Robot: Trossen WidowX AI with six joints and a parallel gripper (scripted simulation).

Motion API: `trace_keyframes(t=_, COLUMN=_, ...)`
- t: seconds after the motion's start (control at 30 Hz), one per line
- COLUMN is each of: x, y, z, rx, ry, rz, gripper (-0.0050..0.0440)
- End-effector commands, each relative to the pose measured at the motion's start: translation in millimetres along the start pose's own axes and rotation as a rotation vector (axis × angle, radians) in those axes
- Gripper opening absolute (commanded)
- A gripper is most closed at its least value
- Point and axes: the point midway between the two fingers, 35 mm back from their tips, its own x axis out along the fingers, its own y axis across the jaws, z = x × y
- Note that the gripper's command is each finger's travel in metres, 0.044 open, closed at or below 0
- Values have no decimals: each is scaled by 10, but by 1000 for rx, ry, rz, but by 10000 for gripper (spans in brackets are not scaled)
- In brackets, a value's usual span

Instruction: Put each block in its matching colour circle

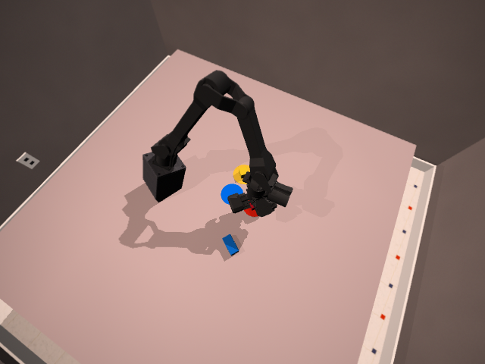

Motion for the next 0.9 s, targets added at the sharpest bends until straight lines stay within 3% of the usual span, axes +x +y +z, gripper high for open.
trace_keyframes(t=0.0, x=-679, y=176, z=147, rx=-32, ry=-72, rz=66, gripper=195)
trace_keyframes(t=0.07, x=-679, y=176, z=147, rx=-32, ry=-72, rz=66, gripper=195)
trace_keyframes(t=0.13, x=-906, y=156, z=125, rx=-31, ry=-74, rz=64, gripper=195)
trace_keyframes(t=0.3, x=-1112, y=83, z=31, rx=-17, ry=-49, rz=43, gripper=195)
trace_keyframes(t=0.87, x=-1113, y=82, z=31, rx=-17, ry=-50, rz=42, gripper=195)
